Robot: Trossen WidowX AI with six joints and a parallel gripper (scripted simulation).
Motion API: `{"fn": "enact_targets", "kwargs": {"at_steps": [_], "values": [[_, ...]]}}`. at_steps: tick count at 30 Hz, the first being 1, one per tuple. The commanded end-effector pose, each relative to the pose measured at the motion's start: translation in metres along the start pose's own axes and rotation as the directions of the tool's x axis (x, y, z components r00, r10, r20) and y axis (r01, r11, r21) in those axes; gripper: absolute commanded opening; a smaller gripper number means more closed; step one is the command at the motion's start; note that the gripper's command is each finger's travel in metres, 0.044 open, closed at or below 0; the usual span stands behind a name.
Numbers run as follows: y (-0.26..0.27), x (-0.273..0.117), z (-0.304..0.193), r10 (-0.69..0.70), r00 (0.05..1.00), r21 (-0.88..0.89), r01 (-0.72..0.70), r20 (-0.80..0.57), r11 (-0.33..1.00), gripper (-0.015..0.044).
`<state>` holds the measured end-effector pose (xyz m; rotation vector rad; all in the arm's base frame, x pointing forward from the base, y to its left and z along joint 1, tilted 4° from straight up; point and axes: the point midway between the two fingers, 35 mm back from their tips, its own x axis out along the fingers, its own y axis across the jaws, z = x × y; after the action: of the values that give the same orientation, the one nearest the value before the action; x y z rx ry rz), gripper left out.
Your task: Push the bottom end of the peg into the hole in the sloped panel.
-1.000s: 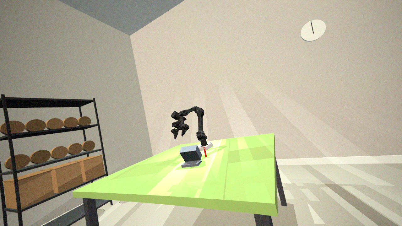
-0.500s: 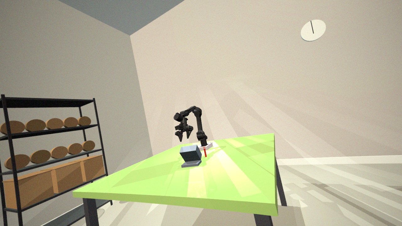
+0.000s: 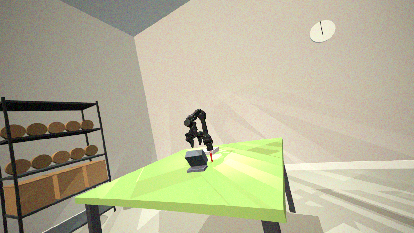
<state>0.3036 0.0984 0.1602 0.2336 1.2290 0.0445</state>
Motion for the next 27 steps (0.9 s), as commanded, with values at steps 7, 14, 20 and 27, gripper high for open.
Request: {"fn": "enact_targets", "kwargs": {"at_steps": [7,14,20,27], "values": [[0.027,0.014,-0.020,-0.049,0.995,0.020,0.051,-0.092,0.999,0.0440],[0.044,0.024,-0.038,-0.094,0.984,0.024,0.099,-0.151,0.995,0.0440],[0.058,0.032,-0.054,-0.139,0.971,0.022,0.146,-0.194,0.989,0.0440],[0.071,0.039,-0.073,-0.197,0.953,0.013,0.205,-0.231,0.979,0.0440]]}}
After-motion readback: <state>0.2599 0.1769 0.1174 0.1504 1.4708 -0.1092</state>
